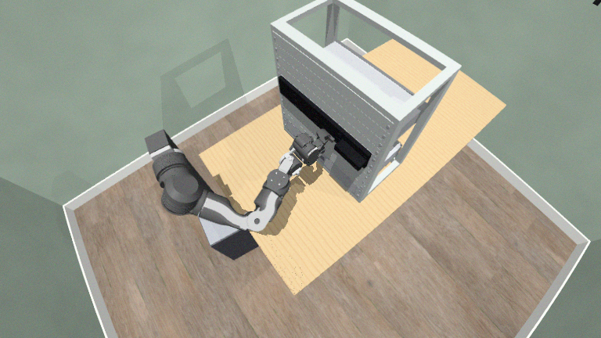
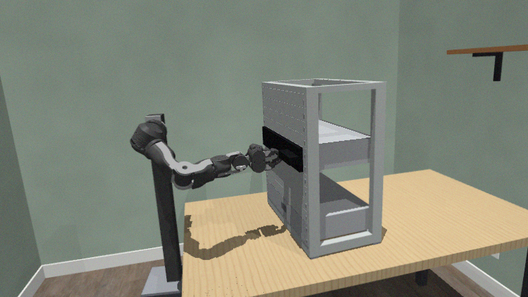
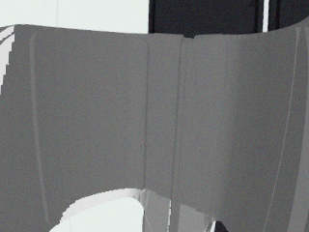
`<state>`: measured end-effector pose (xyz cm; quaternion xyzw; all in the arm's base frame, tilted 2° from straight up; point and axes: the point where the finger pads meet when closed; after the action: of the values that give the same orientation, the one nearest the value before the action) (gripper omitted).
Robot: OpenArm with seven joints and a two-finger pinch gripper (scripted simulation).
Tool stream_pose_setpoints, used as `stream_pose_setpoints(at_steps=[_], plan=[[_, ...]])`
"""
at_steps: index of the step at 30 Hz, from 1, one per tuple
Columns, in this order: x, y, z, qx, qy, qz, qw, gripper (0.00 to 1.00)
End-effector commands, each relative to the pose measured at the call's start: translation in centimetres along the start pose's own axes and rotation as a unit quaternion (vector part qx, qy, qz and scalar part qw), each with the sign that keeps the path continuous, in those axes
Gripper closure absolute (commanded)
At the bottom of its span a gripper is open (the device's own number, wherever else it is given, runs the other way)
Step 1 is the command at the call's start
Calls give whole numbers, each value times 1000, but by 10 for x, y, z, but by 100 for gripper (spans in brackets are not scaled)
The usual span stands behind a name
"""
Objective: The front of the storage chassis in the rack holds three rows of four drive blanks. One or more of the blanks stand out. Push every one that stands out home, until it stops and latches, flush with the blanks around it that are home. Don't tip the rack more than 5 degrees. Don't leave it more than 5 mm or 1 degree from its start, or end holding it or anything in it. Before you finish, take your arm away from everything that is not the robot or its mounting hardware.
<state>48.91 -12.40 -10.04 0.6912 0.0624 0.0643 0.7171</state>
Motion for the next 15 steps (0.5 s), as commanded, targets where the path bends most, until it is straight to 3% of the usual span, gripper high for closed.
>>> stream_pose_setpoints(at_steps=[1, 15], plan=[[0, -1, -1, -1, 2, -2, 1000, 100], [2, -1, -1, -1, 2, -3, 1000, 100]])
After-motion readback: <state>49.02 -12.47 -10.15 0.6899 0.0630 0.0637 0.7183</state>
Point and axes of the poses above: the point where the finger pads meet when closed, its own x axis out along the fingers, its own y axis across the jaws, z = x × y
